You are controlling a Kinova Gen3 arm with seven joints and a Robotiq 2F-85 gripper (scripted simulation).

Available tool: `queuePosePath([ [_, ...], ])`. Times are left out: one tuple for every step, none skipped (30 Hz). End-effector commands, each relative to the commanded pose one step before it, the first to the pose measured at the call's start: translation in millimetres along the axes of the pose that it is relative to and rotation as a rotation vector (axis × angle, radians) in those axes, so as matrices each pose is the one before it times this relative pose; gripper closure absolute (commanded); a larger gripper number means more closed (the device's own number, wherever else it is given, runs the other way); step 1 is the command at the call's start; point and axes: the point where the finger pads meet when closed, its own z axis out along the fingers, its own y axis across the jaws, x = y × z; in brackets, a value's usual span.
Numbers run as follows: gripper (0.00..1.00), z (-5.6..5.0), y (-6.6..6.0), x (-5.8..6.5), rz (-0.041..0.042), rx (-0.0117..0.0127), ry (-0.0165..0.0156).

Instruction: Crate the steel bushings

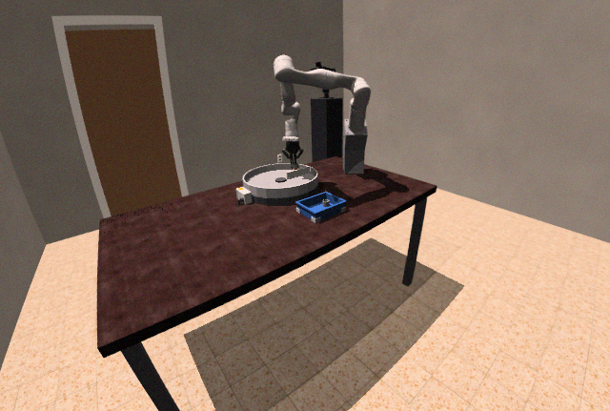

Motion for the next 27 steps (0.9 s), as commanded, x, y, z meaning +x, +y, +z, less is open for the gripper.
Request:
queuePosePath([
  [1.00,-2.80,-0.67,0.33,0.00748,-0.00028,0.00216],
  [1.00,0.00,0.00,0.00,0.00000,0.00000,0.00000],
  [1.00,-1.61,1.37,-0.42,-0.00651,-0.00134,-0.00196],
  [1.00,-3.71,0.00,-0.01,0.00072,0.00015,0.00022],
  [1.00,-3.71,0.00,-0.01,0.00072,0.00015,0.00022],
  [1.00,-3.71,0.00,-0.01,0.00072,0.00015,0.00022],
  [1.00,-3.71,0.00,0.00,0.00072,0.00015,0.00022],
  [1.00,0.00,0.00,0.00,0.00000,0.00000,0.00000],
  [1.00,0.00,0.00,0.00,0.00000,0.00000,0.00000],
  [1.00,0.00,0.00,0.00,0.00000,0.00000,0.00000],
  [1.00,0.00,0.00,0.00,0.00000,0.00000,0.00000],
  [1.00,0.00,0.00,0.00,0.00000,0.00000,0.00000],
  [1.00,0.00,0.00,0.00,0.00000,0.00000,0.00000],
  [1.00,0.00,0.00,0.00,0.00000,0.00000,0.00000],
  [1.00,0.00,0.00,0.00,0.00000,0.00000,0.00000],
  [1.00,0.00,0.00,0.00,0.00000,0.00000,0.00000],
  [1.00,0.00,0.00,0.00,0.00000,0.00000,0.00000],
  [1.00,0.00,0.00,0.00,0.00000,0.00000,0.00000],
  [1.00,0.00,0.00,0.00,0.00000,0.00000,0.00000],
  [1.00,-1.53,1.46,-1.57,-0.00646,-0.00139,-0.00537],
  [1.00,-3.71,0.00,0.00,0.00072,0.00015,0.00022],
  [1.00,-3.71,0.00,0.00,0.00072,0.00015,0.00022],
  [1.00,-3.71,0.00,0.00,0.00072,0.00015,0.00022],
  [1.00,-3.71,0.00,0.00,0.00072,0.00015,0.00022],
  [1.00,0.00,0.00,0.00,0.00000,0.00000,0.00000],
  [1.00,0.00,0.00,0.00,0.00000,0.00000,0.00000],
  [1.00,0.00,0.00,0.00,0.00000,0.00000,0.00000],
])
